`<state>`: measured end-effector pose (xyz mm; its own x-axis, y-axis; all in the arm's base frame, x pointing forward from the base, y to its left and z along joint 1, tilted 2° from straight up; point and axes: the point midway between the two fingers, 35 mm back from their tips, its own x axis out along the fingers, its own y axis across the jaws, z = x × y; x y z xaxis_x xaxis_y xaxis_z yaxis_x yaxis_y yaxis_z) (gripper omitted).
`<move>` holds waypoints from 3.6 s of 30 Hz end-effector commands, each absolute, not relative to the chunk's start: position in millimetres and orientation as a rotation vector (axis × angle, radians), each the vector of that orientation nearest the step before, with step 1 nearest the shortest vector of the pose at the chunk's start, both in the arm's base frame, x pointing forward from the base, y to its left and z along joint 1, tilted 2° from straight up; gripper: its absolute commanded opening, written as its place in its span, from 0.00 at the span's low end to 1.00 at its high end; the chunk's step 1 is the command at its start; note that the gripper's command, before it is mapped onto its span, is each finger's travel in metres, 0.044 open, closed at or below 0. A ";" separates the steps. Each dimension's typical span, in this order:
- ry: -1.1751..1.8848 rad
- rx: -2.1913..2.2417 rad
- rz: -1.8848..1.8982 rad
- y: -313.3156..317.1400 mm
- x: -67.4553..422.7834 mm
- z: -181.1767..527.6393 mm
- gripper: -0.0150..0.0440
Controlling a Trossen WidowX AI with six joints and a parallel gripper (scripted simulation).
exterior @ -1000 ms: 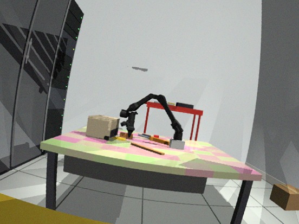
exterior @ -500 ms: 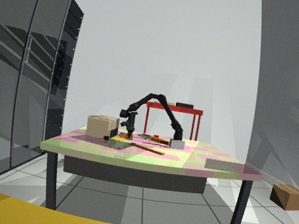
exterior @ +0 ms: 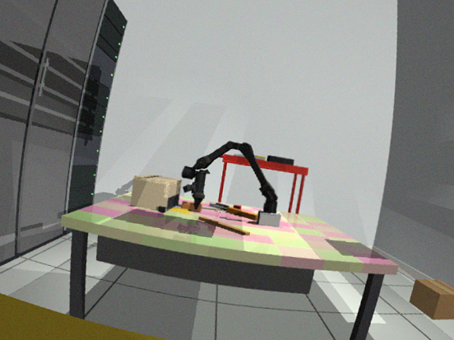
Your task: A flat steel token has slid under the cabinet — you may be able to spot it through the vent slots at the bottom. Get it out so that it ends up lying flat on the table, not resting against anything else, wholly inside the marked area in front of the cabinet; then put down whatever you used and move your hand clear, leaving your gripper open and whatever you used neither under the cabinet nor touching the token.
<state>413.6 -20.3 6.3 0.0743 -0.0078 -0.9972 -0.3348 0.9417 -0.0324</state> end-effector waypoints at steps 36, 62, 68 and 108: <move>1.481 -0.281 0.266 -18.1 396.0 3.4 0.25; 1.483 -0.282 0.266 -27.7 371.5 1.3 0.25; 1.484 -0.282 0.266 -30.1 365.5 0.8 0.25; 1.488 -0.283 0.265 -46.4 323.2 -3.0 0.25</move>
<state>328.5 -44.1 -1.8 0.0673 -0.0012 -0.9977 -0.3437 0.9387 -0.0243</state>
